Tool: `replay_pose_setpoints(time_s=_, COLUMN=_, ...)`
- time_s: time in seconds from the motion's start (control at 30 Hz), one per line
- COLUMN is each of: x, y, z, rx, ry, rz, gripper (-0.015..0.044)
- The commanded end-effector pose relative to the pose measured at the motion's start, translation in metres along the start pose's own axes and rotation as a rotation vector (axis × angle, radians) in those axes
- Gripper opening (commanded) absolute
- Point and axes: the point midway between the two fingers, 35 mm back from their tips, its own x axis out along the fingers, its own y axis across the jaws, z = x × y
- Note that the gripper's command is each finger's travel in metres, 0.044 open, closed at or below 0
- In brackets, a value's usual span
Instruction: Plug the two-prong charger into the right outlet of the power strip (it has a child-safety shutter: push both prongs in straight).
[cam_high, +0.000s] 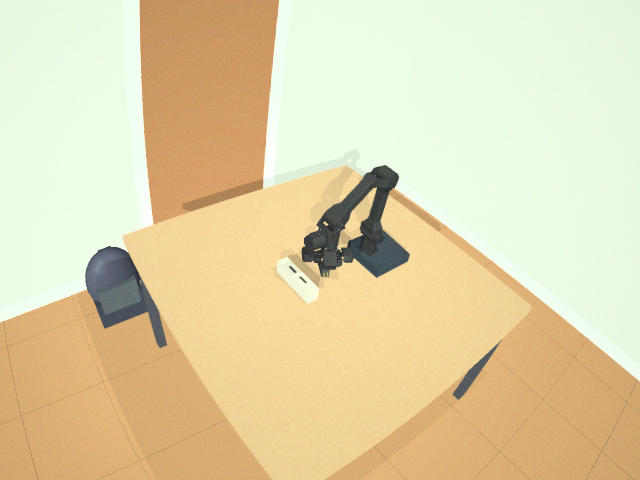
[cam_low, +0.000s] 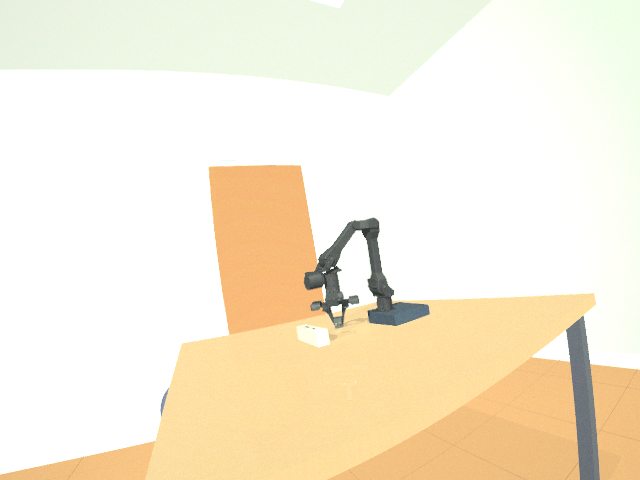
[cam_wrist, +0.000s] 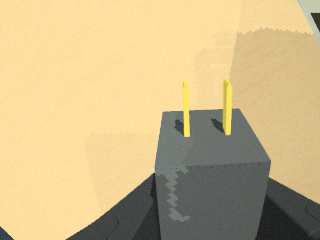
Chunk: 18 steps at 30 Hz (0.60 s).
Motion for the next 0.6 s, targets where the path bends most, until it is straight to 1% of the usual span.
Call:
replay_pose_setpoints(time_s=0.0, x=0.003, y=-0.001, z=-0.004, rx=0.088, ry=-0.003, rz=0.009, gripper=0.0)
replay_pose_setpoints(time_s=0.57, x=0.014, y=-0.009, z=-0.024, rx=0.435, ry=0.0, rz=0.03, gripper=0.0)
